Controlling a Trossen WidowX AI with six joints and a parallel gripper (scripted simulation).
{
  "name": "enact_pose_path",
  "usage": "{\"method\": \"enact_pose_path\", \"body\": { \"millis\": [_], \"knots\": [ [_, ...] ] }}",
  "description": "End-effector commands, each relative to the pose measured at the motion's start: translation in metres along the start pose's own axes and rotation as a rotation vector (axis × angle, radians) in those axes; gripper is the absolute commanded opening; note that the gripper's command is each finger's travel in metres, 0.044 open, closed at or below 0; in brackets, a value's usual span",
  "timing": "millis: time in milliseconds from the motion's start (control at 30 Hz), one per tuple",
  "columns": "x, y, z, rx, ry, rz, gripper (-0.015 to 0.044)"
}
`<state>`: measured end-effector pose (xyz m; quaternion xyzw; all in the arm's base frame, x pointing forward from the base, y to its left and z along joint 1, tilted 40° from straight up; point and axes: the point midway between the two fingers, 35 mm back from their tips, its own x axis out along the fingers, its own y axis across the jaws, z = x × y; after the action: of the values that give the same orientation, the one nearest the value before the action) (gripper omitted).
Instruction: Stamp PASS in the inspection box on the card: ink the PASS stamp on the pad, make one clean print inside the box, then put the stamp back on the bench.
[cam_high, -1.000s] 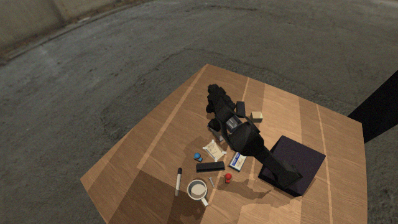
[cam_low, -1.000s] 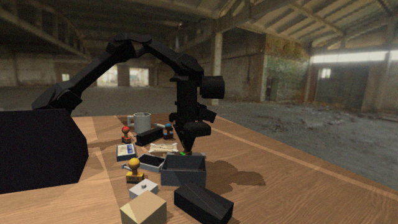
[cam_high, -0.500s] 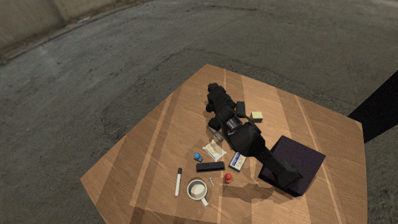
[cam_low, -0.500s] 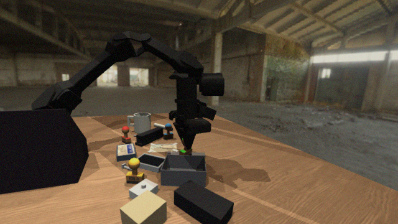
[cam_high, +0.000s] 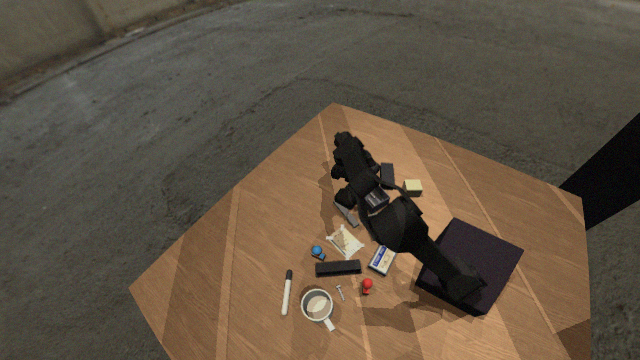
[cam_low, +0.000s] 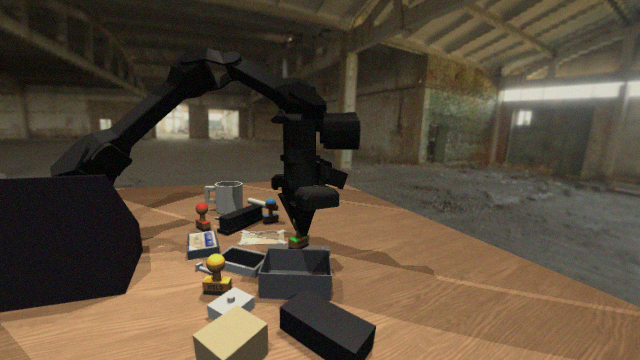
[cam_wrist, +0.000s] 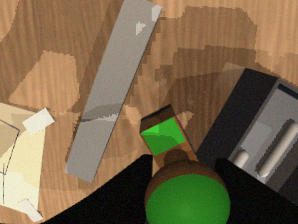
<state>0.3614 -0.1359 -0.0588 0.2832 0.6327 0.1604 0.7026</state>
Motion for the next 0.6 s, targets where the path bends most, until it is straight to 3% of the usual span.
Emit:
{"method": "enact_pose_path", "body": {
  "millis": [0, 567],
  "knots": [
    [-0.0031, -0.0008, -0.0001, -0.005, -0.001, -0.007, 0.0],
    [-0.0116, -0.0007, -0.0002, -0.005, -0.006, -0.016, 0.0]
  ]
}}
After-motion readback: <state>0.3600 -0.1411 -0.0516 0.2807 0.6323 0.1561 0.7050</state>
